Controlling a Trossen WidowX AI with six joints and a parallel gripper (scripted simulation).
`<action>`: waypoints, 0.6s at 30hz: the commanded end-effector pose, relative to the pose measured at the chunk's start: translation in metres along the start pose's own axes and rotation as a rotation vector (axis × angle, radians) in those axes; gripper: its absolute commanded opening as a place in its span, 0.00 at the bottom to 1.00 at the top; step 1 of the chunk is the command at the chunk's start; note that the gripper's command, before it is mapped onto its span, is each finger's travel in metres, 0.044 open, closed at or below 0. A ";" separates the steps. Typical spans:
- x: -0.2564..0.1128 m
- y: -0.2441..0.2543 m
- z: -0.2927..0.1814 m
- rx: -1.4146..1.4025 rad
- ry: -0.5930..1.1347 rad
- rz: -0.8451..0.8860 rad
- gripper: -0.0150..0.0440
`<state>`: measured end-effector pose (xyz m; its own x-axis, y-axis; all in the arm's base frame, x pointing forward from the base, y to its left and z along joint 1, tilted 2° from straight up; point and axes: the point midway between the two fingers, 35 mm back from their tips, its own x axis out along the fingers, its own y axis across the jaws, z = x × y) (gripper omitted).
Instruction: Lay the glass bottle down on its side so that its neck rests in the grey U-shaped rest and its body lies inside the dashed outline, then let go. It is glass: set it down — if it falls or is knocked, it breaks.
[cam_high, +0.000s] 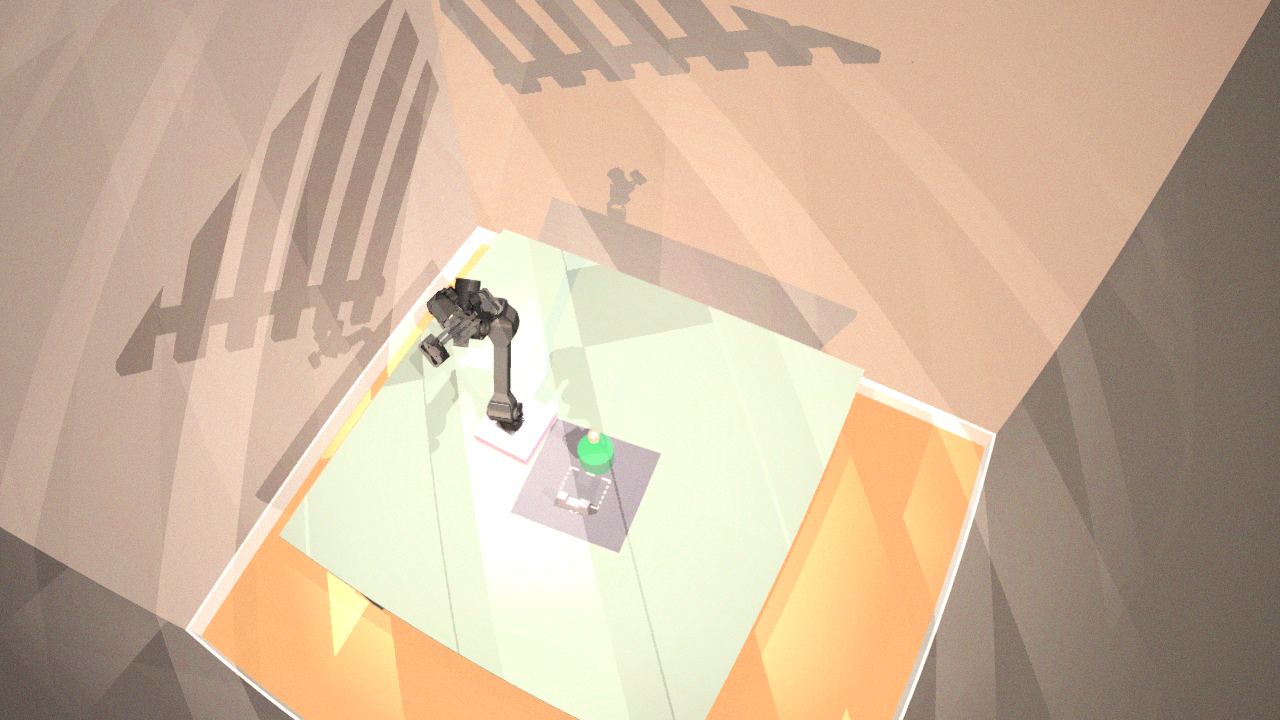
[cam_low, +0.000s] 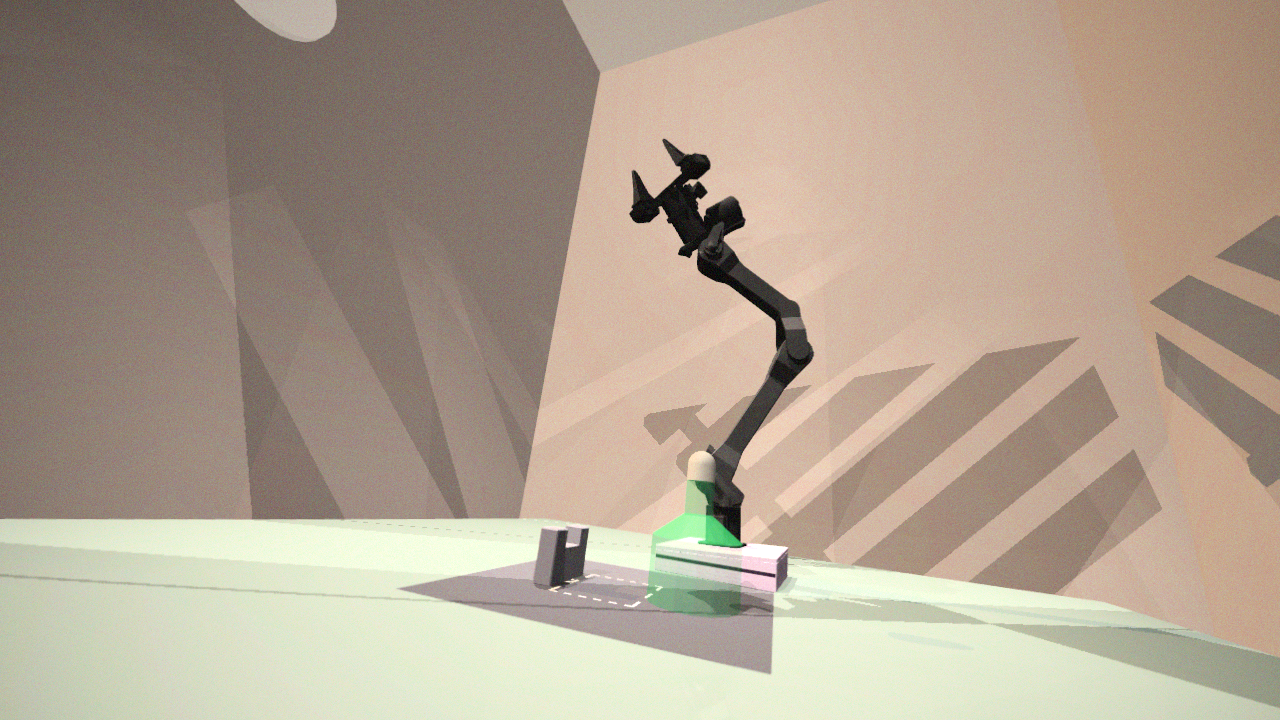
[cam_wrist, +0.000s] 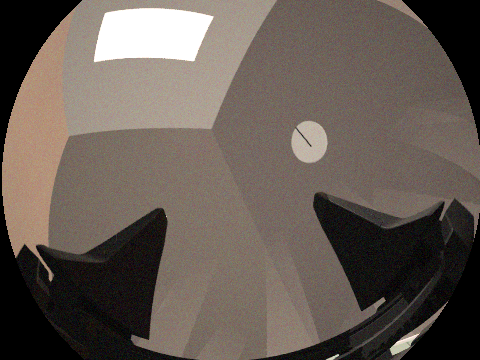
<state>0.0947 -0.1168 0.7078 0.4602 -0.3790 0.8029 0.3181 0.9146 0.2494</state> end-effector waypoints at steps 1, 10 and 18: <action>0.001 -0.022 -0.047 0.000 0.128 -0.053 1.00; -0.025 -0.026 -0.181 -0.120 0.545 -0.038 1.00; -0.093 0.013 -0.292 -0.305 0.937 0.198 1.00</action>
<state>0.2759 -0.1265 0.5156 0.9213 -0.3554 0.1579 0.3601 0.9329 -0.0014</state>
